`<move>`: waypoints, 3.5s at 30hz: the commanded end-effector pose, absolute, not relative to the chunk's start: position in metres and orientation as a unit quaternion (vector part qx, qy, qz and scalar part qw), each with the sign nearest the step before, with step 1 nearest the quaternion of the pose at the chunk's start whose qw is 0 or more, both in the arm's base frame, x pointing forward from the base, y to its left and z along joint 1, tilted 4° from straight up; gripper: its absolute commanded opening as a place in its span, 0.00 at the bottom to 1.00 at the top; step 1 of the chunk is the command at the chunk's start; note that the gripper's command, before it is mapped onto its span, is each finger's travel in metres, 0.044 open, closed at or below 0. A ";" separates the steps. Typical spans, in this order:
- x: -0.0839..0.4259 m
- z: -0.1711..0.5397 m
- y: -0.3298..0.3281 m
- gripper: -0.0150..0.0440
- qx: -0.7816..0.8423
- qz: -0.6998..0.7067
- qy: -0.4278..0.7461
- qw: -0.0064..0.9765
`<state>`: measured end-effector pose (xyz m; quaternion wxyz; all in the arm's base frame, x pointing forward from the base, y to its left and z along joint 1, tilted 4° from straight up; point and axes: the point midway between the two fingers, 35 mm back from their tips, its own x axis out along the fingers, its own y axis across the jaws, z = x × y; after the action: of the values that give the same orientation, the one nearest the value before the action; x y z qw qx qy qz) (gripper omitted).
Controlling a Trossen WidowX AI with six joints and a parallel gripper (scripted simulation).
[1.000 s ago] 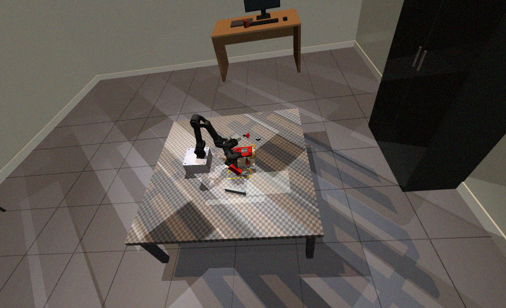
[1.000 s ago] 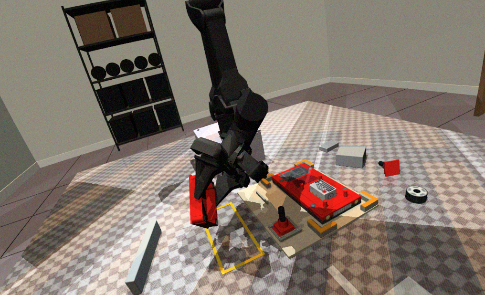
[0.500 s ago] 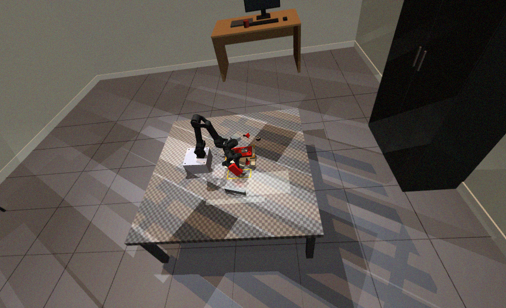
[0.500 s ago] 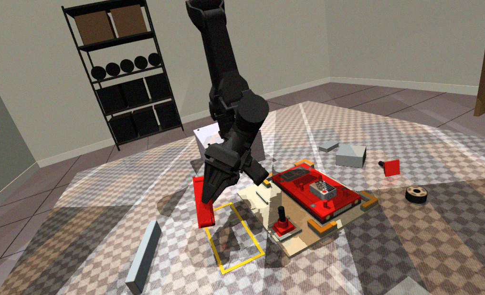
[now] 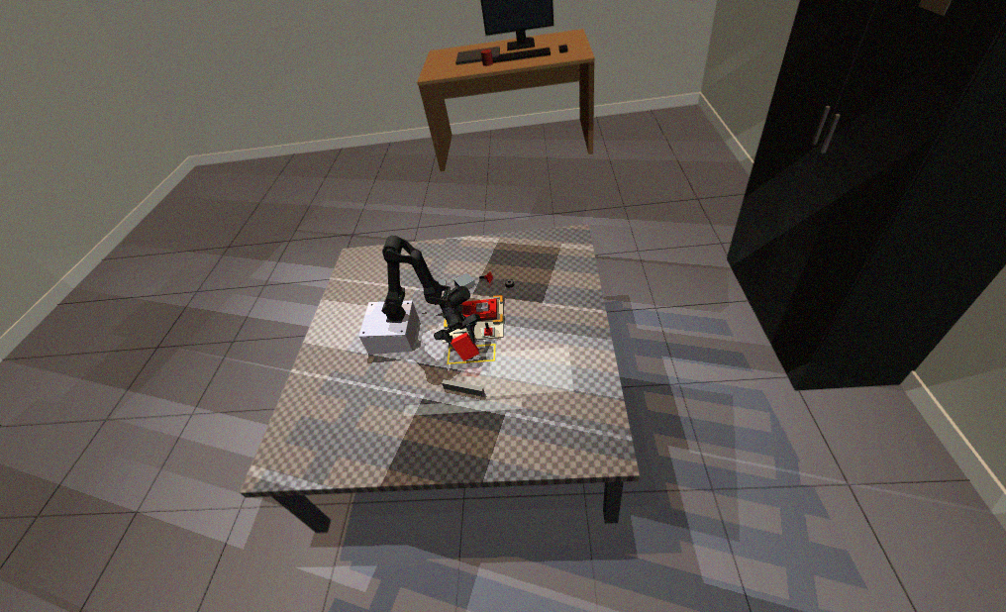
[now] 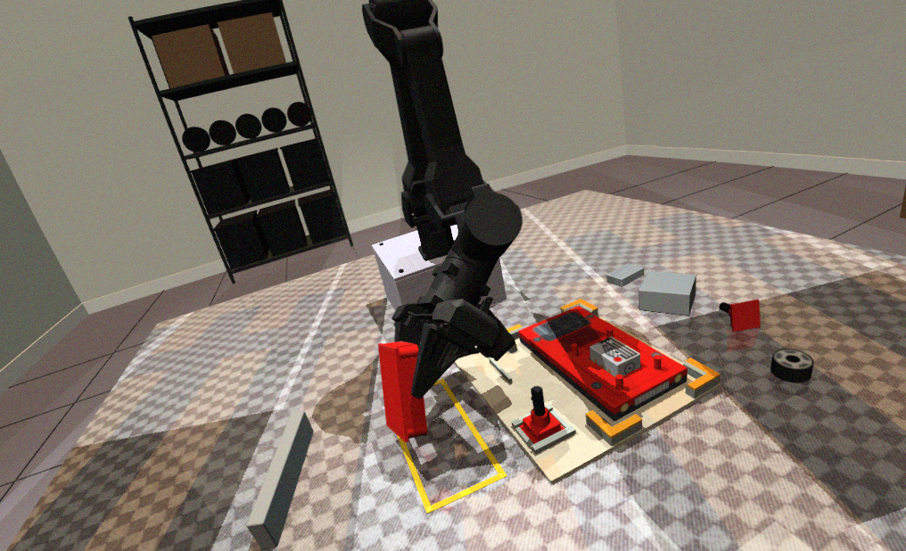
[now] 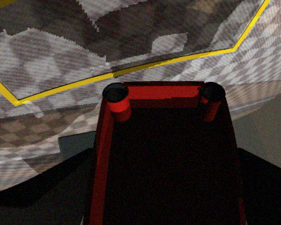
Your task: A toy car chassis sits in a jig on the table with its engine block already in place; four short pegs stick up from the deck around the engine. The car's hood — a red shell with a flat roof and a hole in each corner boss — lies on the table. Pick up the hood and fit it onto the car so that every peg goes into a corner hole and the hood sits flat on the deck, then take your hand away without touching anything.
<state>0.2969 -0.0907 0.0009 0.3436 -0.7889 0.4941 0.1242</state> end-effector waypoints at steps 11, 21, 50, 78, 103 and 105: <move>0.292 -0.030 -0.082 0.25 -0.838 0.212 0.465 0.191; 0.294 -0.030 -0.079 0.25 -0.844 0.209 0.462 0.177; 0.284 0.005 -0.038 1.00 -0.840 0.228 0.459 0.179; 0.264 0.031 -0.019 0.87 -0.839 0.243 0.457 0.167; 0.283 0.016 -0.067 1.00 -0.040 -0.153 0.647 0.746; 0.284 0.019 -0.072 1.00 0.056 -0.199 0.639 0.741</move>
<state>0.2767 -0.0518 0.0143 0.6689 -0.3899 0.6327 0.0170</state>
